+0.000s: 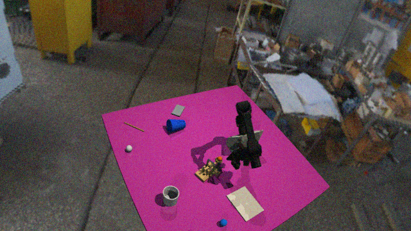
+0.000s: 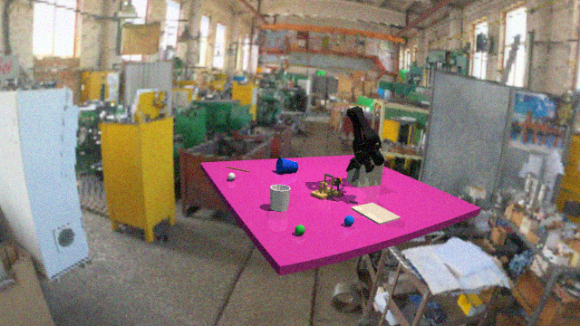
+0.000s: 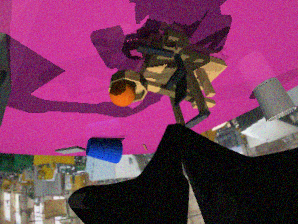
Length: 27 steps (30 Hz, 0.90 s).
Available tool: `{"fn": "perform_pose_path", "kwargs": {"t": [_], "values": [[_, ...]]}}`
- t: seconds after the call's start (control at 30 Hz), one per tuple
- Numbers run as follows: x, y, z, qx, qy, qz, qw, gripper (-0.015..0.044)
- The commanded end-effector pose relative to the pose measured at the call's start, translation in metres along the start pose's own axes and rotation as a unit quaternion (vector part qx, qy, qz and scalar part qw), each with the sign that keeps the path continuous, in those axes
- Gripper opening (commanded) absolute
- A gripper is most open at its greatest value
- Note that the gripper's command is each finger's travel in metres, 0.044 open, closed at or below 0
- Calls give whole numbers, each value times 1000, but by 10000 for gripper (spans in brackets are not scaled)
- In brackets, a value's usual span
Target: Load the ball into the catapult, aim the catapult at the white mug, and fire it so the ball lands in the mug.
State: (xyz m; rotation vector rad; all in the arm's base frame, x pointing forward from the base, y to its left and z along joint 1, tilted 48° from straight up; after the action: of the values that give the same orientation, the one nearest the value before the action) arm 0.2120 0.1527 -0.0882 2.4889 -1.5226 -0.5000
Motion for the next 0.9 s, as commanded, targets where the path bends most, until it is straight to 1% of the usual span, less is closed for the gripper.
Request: {"fn": "perform_pose_path", "kwargs": {"t": [0.0,0.3,0.87], "values": [[1,14,-2,-51,28,-6,998,0],[2,14,-1,-51,28,-6,998,0],[24,15,17,-51,27,-6,998,0]]}}
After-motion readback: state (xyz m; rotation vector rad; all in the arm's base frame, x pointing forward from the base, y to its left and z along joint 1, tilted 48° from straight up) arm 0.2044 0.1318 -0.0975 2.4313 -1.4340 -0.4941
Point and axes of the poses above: the point midway between the two fingers, 35 mm back from their tips, its own x axis out along the fingers, its own y axis across the jaws, z = x × y, the point moved 5 cm from there along -x, back along the fingers, and after that the axes turned 8 degrees about x, right-handed, at the moved point
